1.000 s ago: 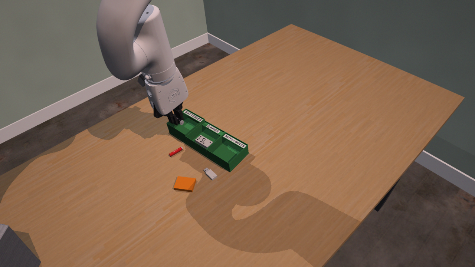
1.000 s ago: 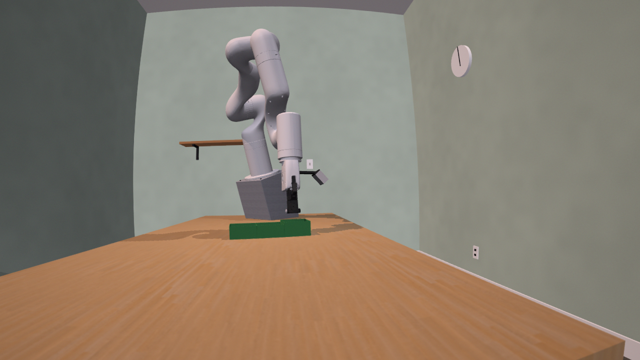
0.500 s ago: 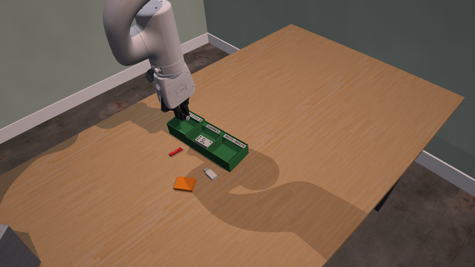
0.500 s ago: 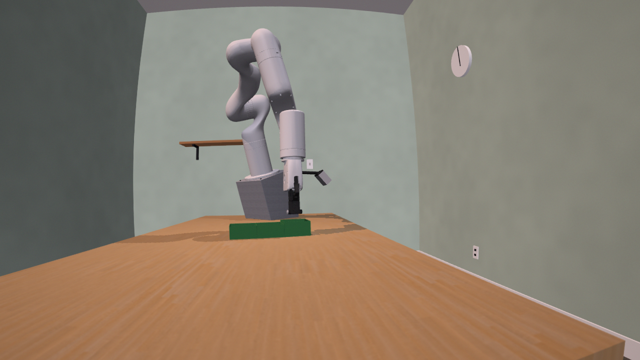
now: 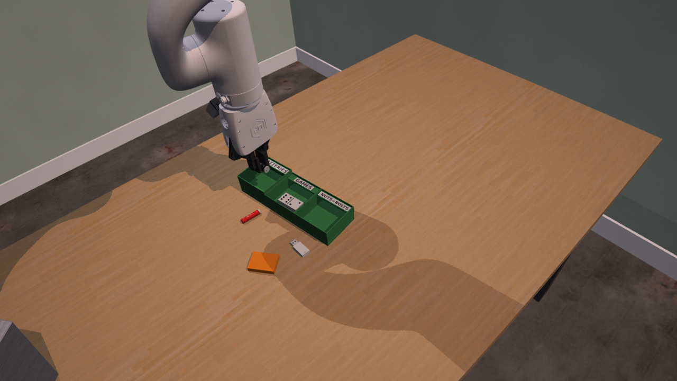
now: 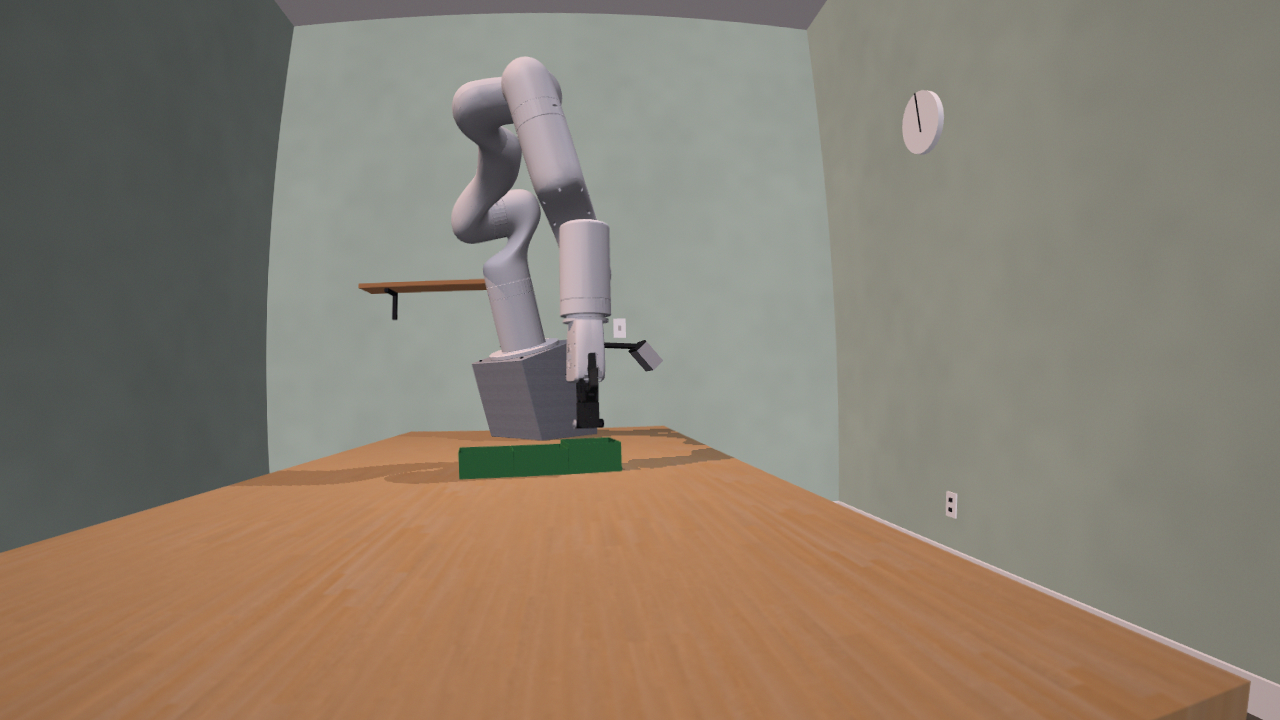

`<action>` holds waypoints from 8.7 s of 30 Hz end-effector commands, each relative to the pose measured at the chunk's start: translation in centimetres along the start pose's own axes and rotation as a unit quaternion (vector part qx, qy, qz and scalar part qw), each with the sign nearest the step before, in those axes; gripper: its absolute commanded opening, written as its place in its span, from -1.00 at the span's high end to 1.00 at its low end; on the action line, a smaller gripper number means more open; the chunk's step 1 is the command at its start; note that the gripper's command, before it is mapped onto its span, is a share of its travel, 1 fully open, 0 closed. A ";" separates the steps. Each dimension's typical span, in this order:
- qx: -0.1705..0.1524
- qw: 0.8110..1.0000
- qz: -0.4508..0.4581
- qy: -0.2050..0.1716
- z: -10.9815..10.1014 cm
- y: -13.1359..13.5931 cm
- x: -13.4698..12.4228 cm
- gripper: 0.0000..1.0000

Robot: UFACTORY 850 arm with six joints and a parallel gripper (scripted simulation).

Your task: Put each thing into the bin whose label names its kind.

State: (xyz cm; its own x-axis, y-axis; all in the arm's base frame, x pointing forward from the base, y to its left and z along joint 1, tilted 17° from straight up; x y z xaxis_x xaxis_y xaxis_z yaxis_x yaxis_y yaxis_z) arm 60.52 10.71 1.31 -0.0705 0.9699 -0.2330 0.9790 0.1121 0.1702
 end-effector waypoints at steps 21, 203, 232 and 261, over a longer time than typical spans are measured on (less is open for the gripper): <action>-0.001 1.000 0.000 0.000 2.3 0.0 0.0 1.00; -0.001 0.782 -0.624 0.000 5.9 -7.4 -3.6 0.53; -0.001 0.782 -0.624 0.000 6.6 -7.4 -3.6 1.00; -0.001 0.782 -0.624 0.000 4.6 -7.4 -3.6 1.00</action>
State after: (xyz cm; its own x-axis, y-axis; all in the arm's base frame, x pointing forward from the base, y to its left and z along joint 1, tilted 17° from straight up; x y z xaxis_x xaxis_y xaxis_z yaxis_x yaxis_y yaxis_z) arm 54.44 5.15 -4.41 -0.9702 0.1062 -0.2178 0.1486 0.9706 -0.1891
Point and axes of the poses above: the point where the finger pads meet when closed, its own z axis out along the fingers, its own y axis across the jaws, x = y × z, the point moved 6 cm from there along -z, back along the fingers, and after that the axes turned 1 degree about z, right-handed, at the moved point
